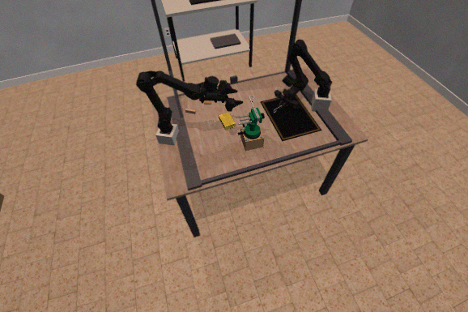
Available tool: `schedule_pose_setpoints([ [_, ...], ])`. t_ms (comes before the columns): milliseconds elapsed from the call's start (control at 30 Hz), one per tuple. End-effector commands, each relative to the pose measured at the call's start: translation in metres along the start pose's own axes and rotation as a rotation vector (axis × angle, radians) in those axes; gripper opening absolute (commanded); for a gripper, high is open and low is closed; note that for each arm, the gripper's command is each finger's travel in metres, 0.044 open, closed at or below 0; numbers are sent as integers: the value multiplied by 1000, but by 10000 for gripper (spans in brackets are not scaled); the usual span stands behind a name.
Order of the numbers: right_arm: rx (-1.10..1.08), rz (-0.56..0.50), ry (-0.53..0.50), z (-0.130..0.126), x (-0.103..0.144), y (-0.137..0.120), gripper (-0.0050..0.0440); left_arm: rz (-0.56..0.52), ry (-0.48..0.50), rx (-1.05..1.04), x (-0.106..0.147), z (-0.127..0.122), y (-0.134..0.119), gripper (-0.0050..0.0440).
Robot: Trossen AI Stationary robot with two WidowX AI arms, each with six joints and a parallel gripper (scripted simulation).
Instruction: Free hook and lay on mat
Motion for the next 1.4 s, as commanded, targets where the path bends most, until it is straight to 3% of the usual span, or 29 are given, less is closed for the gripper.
schedule_pose_setpoints([
  [0, 3, -25, -4, -1, 3, 7, 440, -3, -5, 10, 1, -2, 2, 45],
  [167, 3, -25, -4, -1, 3, 7, 440, -3, -5, 10, 1, -2, 2, 50],
  [633, 3, -25, -4, -1, 3, 7, 440, -3, -5, 10, 1, -2, 2, 386],
  [700, 3, -25, -4, -1, 3, 7, 440, -3, -5, 10, 1, -2, 2, 386],
  [767, 3, -25, -4, -1, 3, 7, 440, -3, -5, 10, 1, -2, 2, 434],
  [1367, 3, -25, -4, -1, 3, 7, 440, -3, -5, 10, 1, -2, 4, 440],
])
Point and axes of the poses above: on each arm, the point midway between the two fingers, 35 mm back from their tips, its own x axis back along the fingers, its own z axis across the jaws, y = z × x, the point moved 9 cm from there along x, back along the fingers, and after that the axes turned 8 degrees about x, right-handed, at the moved point
